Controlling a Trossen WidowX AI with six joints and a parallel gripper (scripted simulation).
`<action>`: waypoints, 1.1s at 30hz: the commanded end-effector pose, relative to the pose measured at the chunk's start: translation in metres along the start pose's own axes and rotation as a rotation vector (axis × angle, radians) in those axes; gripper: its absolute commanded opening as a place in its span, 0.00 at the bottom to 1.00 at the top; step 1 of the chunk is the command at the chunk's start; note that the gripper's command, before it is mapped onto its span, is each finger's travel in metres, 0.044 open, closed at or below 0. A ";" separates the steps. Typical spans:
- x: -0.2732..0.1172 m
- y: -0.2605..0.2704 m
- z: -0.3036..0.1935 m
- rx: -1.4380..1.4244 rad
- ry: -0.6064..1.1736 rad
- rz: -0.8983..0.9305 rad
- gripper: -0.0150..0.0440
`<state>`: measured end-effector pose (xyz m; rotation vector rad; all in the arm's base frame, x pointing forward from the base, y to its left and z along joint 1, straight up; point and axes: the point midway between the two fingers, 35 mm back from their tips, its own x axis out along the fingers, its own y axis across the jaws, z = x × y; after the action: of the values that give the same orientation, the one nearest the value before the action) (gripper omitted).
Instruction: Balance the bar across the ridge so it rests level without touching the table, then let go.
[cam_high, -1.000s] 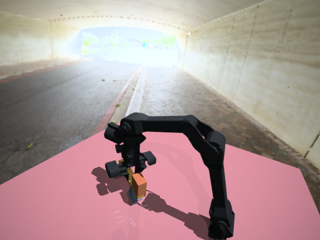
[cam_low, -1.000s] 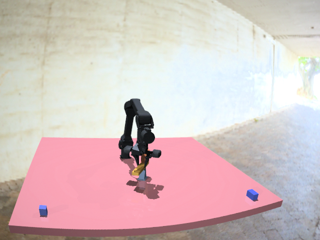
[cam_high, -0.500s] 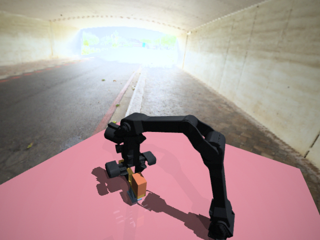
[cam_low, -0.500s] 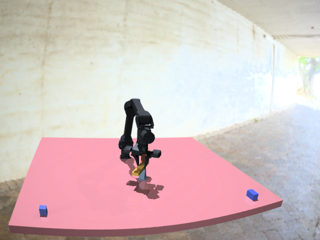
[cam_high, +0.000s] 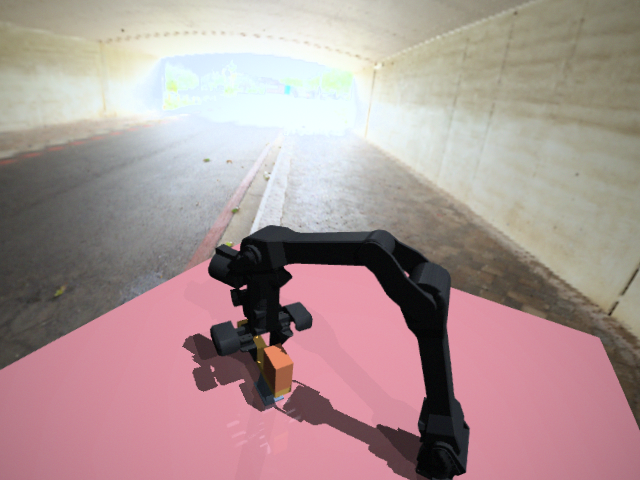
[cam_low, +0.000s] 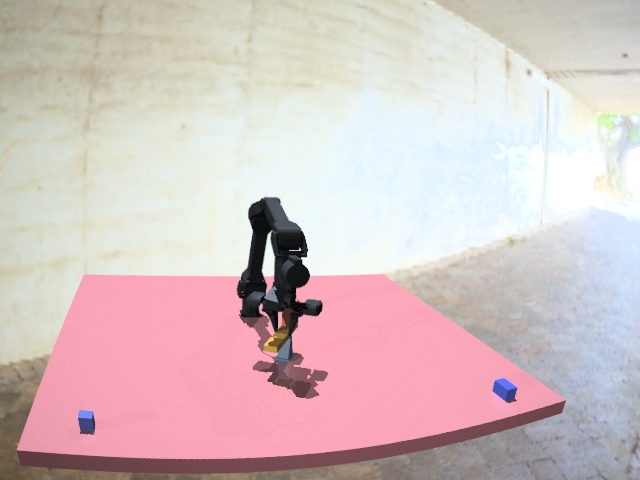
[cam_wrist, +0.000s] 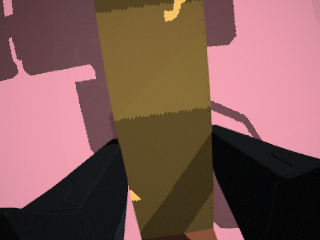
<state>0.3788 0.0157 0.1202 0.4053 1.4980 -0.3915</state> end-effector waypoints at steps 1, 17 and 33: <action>0.001 0.000 0.000 -0.004 0.004 0.000 0.25; 0.000 0.000 0.000 0.000 0.000 0.000 0.25; 0.000 0.000 0.000 0.000 0.000 0.000 0.34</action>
<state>0.3788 0.0156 0.1204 0.4055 1.4975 -0.3914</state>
